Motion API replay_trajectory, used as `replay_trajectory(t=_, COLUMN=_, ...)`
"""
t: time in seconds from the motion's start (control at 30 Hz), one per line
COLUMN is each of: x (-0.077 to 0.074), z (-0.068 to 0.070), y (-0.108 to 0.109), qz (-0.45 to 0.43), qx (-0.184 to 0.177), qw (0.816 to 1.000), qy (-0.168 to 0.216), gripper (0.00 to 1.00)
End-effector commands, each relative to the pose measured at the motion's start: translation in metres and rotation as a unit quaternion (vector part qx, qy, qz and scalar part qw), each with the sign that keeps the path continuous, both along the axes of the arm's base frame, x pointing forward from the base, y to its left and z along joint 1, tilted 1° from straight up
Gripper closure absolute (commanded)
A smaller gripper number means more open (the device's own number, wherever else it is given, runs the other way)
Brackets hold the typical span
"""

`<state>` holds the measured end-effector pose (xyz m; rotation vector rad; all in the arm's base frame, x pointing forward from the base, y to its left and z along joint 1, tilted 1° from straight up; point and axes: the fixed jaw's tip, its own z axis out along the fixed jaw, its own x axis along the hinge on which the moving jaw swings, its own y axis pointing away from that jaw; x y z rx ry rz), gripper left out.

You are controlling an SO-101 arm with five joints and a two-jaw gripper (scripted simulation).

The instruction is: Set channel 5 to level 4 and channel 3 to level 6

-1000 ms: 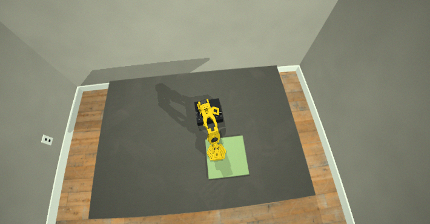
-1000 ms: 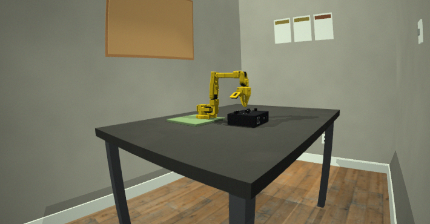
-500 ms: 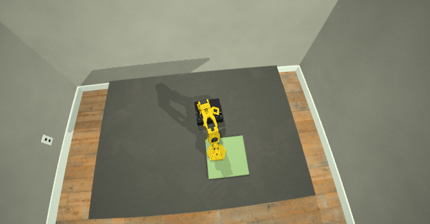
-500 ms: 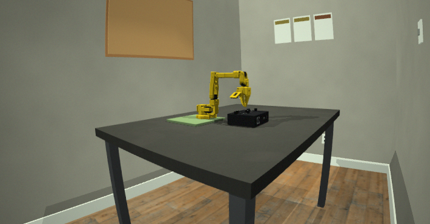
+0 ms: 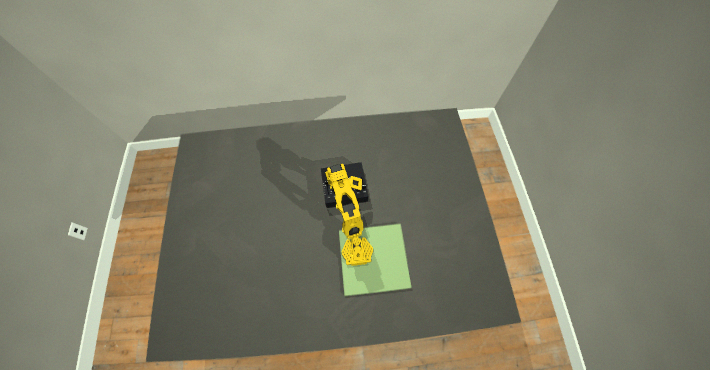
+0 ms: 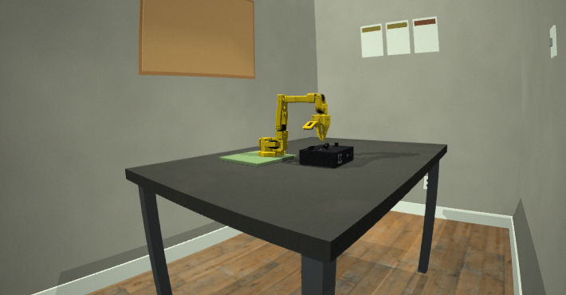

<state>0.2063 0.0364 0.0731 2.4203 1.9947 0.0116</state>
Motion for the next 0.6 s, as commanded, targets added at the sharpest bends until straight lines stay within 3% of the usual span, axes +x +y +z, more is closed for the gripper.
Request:
replay_trajectory(t=0.0, x=-0.0002, z=0.0013, y=0.0005, qz=-0.012, qx=0.000, qw=1.000, qy=0.001, gripper=1.00)
replay_trajectory(t=0.57, x=-0.0021, z=0.0044, y=-0.0019, qz=-0.130, qx=0.003, qw=0.991, qy=-0.003, gripper=1.00)
